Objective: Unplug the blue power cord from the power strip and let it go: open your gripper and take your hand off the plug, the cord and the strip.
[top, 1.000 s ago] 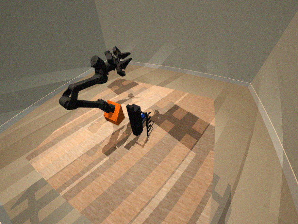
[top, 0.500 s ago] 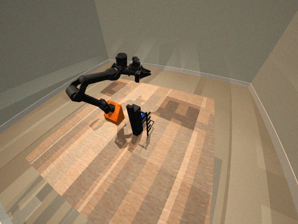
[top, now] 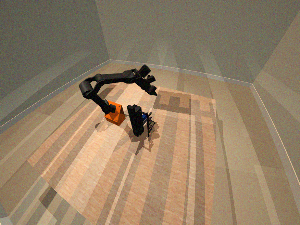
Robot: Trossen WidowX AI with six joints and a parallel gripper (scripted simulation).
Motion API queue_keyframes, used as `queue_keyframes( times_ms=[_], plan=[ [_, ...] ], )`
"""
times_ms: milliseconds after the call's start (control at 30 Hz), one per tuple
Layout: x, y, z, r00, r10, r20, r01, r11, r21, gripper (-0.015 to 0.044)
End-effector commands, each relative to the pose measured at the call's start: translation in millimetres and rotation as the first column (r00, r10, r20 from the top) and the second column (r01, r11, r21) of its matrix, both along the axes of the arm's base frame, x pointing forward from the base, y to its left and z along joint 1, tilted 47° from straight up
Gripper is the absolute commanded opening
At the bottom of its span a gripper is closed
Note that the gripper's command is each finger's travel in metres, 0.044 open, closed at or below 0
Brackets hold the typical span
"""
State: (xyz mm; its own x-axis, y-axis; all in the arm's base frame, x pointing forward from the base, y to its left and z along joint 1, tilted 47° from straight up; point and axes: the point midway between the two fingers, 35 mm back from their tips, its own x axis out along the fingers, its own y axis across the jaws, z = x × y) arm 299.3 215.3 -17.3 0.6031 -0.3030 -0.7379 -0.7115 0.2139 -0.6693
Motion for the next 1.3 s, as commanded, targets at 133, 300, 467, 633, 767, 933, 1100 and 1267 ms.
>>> queue_keyframes(
  times_ms=[133,300,467,633,767,933,1100,1267],
  plan=[
    [-11.9,-108.2,-33.7,0.832,-0.181,-0.524,-0.071,0.903,-0.425,0.0160],
    [-19.0,-129.3,-33.7,0.744,-0.239,-0.624,-0.115,0.874,-0.472,0.0160],
    [-19.0,-129.3,-33.7,0.744,-0.239,-0.624,-0.115,0.874,-0.472,0.0160],
    [-19.0,-129.3,-33.7,0.744,-0.239,-0.624,-0.115,0.874,-0.472,0.0160],
    [-18.4,-129.0,-34.0,0.744,-0.239,-0.624,-0.115,0.874,-0.472,0.0160],
    [-18.7,-132.6,-30.1,0.744,-0.239,-0.624,-0.115,0.874,-0.472,0.0160],
    [-19.4,-138.2,-24.1,0.744,-0.239,-0.624,-0.115,0.874,-0.473,0.0160],
    [-20.3,-143.9,-18.2,0.744,-0.239,-0.624,-0.116,0.874,-0.473,0.0160]
  ],
)
